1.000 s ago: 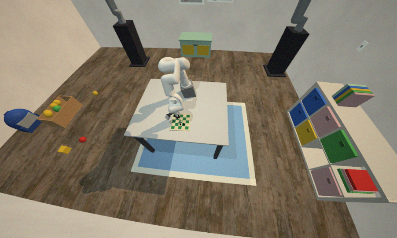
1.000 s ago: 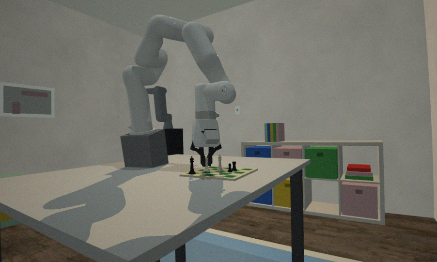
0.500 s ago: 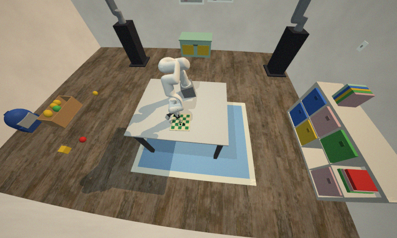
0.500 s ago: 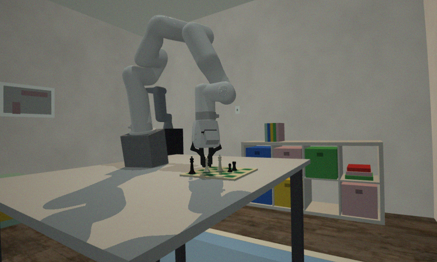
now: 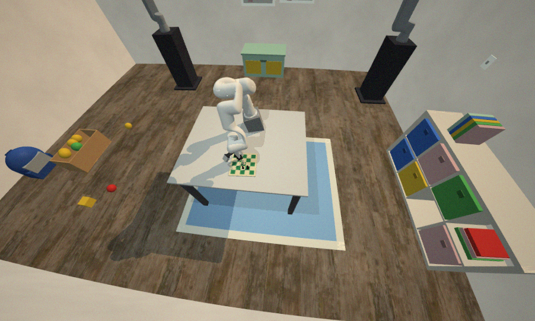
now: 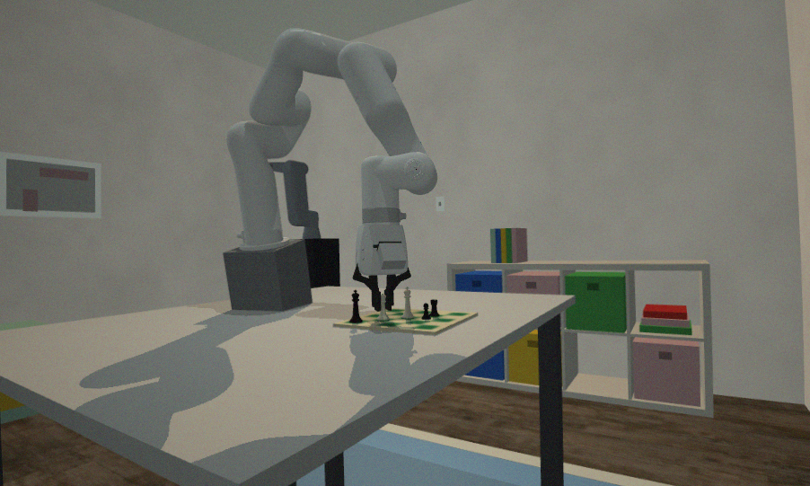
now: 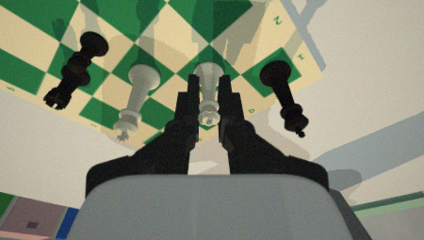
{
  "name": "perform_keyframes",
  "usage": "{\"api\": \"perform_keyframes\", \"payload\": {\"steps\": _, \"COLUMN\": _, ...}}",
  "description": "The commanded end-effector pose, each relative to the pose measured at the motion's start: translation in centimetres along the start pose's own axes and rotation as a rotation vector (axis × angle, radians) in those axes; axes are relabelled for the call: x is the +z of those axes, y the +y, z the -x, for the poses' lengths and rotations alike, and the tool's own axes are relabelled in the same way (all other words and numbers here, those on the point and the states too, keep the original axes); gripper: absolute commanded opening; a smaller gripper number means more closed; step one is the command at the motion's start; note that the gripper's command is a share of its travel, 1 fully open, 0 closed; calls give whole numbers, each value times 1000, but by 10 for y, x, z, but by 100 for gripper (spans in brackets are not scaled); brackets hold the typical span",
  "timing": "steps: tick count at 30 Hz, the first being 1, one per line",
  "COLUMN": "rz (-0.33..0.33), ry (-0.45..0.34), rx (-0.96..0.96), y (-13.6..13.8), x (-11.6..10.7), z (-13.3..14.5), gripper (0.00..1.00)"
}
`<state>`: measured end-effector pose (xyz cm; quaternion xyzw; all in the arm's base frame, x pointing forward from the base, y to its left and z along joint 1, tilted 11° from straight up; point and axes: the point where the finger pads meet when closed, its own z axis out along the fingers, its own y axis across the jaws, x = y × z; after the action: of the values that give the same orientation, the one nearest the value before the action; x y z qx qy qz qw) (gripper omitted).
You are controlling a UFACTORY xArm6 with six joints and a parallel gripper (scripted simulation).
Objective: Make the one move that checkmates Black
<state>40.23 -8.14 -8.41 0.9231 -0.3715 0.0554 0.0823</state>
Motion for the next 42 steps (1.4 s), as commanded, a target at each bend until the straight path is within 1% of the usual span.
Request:
{"api": "perform_keyframes", "payload": {"steps": 1, "rz": -2, "ry": 2, "rx": 0, "y": -1, "x": -1, "z": -1, "gripper": 0}}
{"api": "perform_keyframes", "payload": {"steps": 28, "rz": -2, "ry": 2, "rx": 0, "y": -1, "x": -1, "z": -1, "gripper": 0}}
{"api": "perform_keyframes", "payload": {"steps": 29, "rz": -2, "ry": 2, "rx": 0, "y": -1, "x": -1, "z": -1, "gripper": 8}}
{"api": "perform_keyframes", "payload": {"steps": 33, "rz": -2, "ry": 2, "rx": 0, "y": -1, "x": -1, "z": -1, "gripper": 8}}
{"api": "perform_keyframes", "payload": {"steps": 34, "rz": -2, "ry": 2, "rx": 0, "y": -1, "x": -1, "z": -1, "gripper": 17}}
{"api": "perform_keyframes", "payload": {"steps": 36, "rz": -2, "ry": 2, "rx": 0, "y": -1, "x": -1, "z": -1, "gripper": 17}}
{"api": "perform_keyframes", "payload": {"steps": 37, "rz": -2, "ry": 2, "rx": 0, "y": -1, "x": -1, "z": -1, "gripper": 25}}
{"api": "perform_keyframes", "payload": {"steps": 39, "rz": -2, "ry": 2, "rx": 0, "y": -1, "x": -1, "z": -1, "gripper": 25}}
{"api": "perform_keyframes", "payload": {"steps": 40, "rz": -2, "ry": 2, "rx": 0, "y": -1, "x": -1, "z": -1, "gripper": 34}}
{"api": "perform_keyframes", "payload": {"steps": 42, "rz": -2, "ry": 2, "rx": 0, "y": -1, "x": -1, "z": -1, "gripper": 34}}
